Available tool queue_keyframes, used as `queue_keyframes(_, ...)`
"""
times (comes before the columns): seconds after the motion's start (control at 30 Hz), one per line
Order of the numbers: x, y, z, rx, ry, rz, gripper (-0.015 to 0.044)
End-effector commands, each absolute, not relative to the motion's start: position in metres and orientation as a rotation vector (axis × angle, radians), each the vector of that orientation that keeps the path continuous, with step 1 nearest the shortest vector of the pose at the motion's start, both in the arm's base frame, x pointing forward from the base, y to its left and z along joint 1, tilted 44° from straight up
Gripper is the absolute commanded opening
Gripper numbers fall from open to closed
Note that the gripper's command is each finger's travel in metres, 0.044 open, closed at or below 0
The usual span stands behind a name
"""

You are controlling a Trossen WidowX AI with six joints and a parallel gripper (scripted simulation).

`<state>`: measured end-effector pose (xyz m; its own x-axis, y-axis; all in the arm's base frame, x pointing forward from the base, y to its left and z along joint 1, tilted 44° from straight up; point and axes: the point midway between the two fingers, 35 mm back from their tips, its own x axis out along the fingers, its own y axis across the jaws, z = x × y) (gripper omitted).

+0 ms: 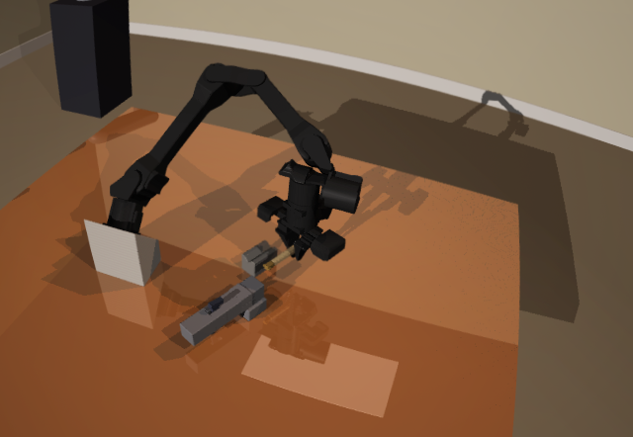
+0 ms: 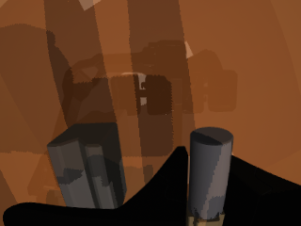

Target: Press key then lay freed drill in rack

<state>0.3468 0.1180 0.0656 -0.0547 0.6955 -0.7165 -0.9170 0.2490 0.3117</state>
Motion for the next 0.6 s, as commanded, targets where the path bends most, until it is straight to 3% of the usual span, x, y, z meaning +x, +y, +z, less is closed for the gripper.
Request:
queue_keyframes(0.0,0.3475,0.116,0.0682,-0.307,0.923,1.346,0.0)
queue_keyframes(0.57,0.3481,0.1113,0.0736,-0.307,0.923,1.346,0.0)
